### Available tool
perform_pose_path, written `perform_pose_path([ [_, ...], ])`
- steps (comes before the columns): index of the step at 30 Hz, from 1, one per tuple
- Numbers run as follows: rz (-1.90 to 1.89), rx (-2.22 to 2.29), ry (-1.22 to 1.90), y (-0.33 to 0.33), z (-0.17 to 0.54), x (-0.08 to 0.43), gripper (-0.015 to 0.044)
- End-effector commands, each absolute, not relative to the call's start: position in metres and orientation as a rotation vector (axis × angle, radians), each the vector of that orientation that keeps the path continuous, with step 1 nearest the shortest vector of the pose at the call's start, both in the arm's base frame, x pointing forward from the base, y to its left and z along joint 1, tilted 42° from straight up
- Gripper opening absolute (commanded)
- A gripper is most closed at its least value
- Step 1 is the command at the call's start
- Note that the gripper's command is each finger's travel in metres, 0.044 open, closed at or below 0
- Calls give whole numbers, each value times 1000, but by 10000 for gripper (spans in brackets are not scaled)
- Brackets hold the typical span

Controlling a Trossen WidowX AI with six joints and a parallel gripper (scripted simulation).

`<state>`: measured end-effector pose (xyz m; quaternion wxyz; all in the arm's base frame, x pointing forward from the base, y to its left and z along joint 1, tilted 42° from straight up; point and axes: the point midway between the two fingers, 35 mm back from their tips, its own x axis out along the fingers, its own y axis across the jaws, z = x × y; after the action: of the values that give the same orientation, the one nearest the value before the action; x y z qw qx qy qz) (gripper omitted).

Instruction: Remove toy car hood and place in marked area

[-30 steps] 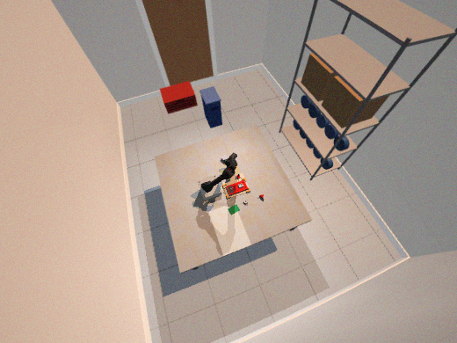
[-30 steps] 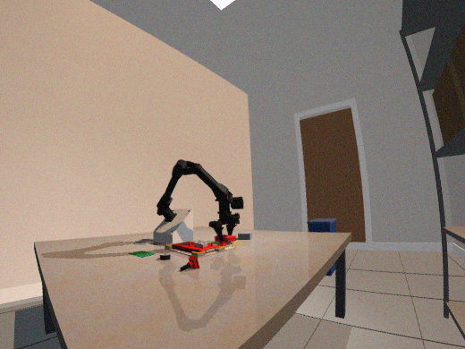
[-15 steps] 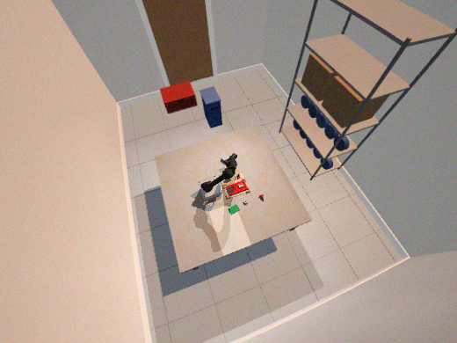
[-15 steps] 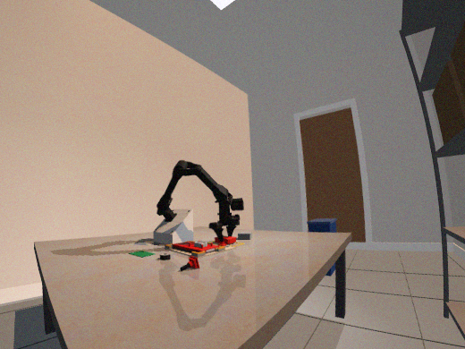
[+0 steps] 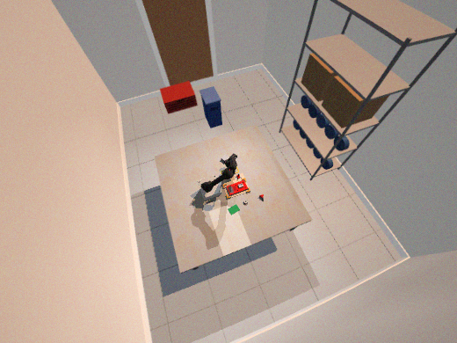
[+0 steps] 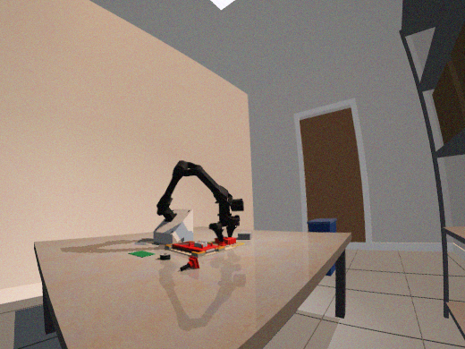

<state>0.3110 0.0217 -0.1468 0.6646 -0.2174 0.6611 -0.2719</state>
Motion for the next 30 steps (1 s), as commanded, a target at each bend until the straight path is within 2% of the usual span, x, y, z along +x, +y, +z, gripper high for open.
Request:
perform_pose_path([
  [1,-614,-491,1493,22,-147,311,236],
  [9,-614,-491,1493,23,-145,311,440],
  [19,-620,-495,1495,69,-94,313,440],
  [30,-620,-496,1495,70,-93,313,440],
])
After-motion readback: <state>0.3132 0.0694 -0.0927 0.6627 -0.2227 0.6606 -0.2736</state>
